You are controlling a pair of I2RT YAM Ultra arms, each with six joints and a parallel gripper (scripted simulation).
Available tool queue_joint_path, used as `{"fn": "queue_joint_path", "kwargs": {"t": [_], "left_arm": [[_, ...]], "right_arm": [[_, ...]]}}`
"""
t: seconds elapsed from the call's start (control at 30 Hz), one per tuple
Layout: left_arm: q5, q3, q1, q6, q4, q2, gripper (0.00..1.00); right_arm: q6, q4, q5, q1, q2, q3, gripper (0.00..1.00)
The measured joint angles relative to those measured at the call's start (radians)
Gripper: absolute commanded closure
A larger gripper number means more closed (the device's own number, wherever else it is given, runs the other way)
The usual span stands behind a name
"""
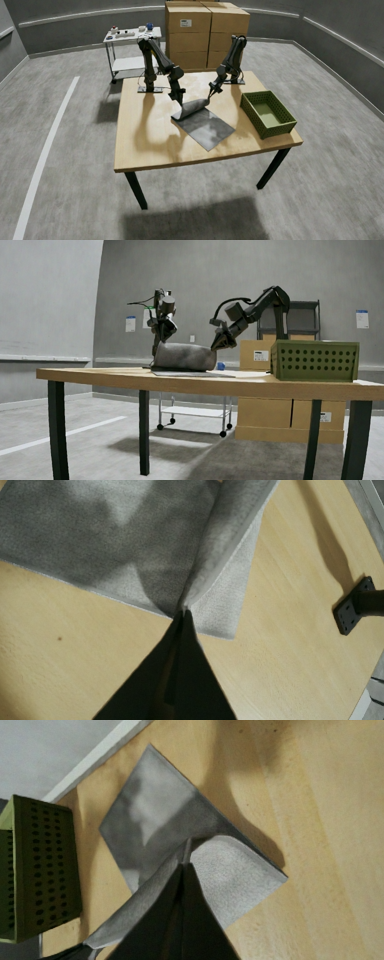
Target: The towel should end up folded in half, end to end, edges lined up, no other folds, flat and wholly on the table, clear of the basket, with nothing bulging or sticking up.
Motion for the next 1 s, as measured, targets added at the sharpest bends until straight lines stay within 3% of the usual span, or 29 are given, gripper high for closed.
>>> {"fn": "queue_joint_path", "kwargs": {"t": [0.53, 1.0], "left_arm": [[-0.09, 0.108, 0.093, -0.017, -0.038, 0.12, 1.0], [-0.098, 0.24, 0.165, -0.003, -0.085, 0.236, 1.0]], "right_arm": [[-0.048, 0.122, -0.096, -0.045, 0.295, 0.209, 1.0], [-0.079, 0.104, -0.134, -0.062, 0.509, 0.408, 1.0]]}}
